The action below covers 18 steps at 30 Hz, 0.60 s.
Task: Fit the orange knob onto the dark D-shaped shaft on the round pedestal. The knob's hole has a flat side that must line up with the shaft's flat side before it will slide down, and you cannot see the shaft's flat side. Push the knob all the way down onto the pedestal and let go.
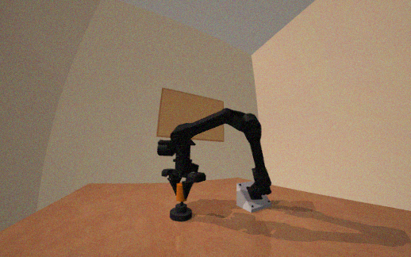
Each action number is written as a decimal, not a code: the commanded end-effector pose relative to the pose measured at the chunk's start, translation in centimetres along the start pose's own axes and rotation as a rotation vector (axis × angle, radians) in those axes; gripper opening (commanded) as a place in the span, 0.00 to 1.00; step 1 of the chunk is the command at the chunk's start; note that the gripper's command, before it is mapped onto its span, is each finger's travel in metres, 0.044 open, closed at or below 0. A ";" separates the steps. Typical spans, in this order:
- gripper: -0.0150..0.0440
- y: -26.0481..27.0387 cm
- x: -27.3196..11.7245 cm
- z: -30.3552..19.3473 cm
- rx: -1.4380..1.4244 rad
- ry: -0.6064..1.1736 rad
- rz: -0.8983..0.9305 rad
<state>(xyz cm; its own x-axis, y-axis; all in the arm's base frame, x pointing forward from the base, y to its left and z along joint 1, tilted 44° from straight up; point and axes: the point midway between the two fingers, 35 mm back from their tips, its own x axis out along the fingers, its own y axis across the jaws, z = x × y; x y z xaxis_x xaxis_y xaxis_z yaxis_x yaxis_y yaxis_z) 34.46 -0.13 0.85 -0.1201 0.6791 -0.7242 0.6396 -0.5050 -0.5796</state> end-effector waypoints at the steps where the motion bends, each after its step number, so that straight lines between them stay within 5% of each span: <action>1: 0.25 0.3 0.1 -0.1 0.024 0.000 0.002; 18: 0.25 0.1 0.1 0.2 0.024 0.000 0.002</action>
<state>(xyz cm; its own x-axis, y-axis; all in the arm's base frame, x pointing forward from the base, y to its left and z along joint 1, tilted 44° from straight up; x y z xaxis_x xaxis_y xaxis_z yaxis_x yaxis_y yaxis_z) 34.44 -0.12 0.39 -0.1221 0.6795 -0.7234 0.6231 -0.5148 -0.5888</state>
